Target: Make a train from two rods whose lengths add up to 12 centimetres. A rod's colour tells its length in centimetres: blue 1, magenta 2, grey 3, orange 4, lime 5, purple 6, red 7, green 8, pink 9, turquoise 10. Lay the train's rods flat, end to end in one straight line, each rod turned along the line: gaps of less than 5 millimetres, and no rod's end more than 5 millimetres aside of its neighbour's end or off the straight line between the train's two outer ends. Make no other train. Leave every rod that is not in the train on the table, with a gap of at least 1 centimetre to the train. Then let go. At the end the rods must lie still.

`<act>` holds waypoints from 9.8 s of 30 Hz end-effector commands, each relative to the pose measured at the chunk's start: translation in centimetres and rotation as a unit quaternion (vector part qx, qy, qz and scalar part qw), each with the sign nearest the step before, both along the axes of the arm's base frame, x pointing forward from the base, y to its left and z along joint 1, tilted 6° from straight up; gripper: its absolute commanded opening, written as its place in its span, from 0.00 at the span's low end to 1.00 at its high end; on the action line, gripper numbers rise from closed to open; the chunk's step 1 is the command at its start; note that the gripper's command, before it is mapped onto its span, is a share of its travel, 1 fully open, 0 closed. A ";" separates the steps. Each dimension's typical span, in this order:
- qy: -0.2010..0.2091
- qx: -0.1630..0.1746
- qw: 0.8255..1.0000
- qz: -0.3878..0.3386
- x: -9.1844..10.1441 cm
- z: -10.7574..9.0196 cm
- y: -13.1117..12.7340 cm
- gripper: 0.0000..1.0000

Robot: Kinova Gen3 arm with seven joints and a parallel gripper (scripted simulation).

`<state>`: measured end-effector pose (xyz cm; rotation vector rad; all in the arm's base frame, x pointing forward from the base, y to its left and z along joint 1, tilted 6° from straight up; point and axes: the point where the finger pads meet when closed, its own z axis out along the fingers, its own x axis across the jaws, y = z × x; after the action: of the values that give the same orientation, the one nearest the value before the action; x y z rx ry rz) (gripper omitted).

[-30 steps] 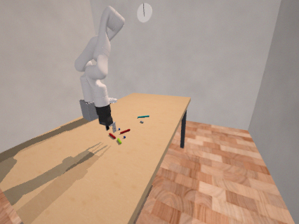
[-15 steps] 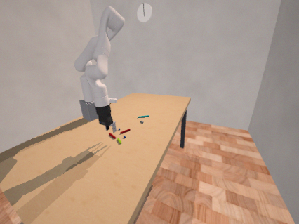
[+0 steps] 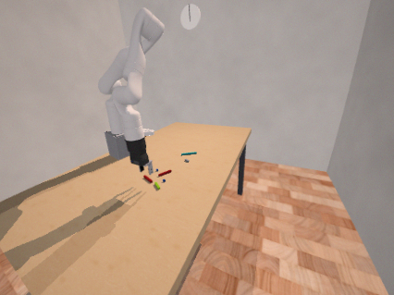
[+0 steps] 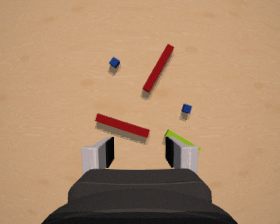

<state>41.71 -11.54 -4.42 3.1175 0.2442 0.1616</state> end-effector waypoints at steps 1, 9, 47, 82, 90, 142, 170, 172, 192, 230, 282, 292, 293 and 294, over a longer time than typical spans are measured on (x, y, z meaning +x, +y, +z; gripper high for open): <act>-0.001 0.000 1.000 0.000 0.1 0.1 0.0 1.00; -0.001 0.001 1.000 0.000 0.4 0.0 2.7 1.00; -0.001 0.001 1.000 0.000 -3.5 -0.3 23.7 1.00; -0.001 0.001 1.000 0.000 -3.5 -0.3 23.7 1.00; -0.001 0.001 1.000 0.000 -3.5 -0.3 23.7 1.00; 0.000 0.005 0.999 -0.046 -3.2 -0.3 23.4 1.00; 0.004 0.038 0.914 -0.404 -0.6 -0.3 20.4 1.00; 0.004 0.042 0.897 -0.440 -0.4 -0.3 20.1 1.00; 0.002 0.069 0.705 -0.706 1.3 -0.1 16.6 1.00; -0.002 0.096 0.388 -0.917 2.2 0.3 12.5 1.00; -0.002 0.097 0.382 -0.919 2.2 0.3 12.4 1.00; -0.002 0.097 0.382 -0.919 2.2 0.3 12.4 1.00; -0.002 0.097 0.382 -0.919 2.2 0.3 12.4 1.00; -0.002 0.097 0.382 -0.919 2.2 0.3 12.4 1.00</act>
<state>43.89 0.87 -4.19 1.4656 -2.8813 0.0795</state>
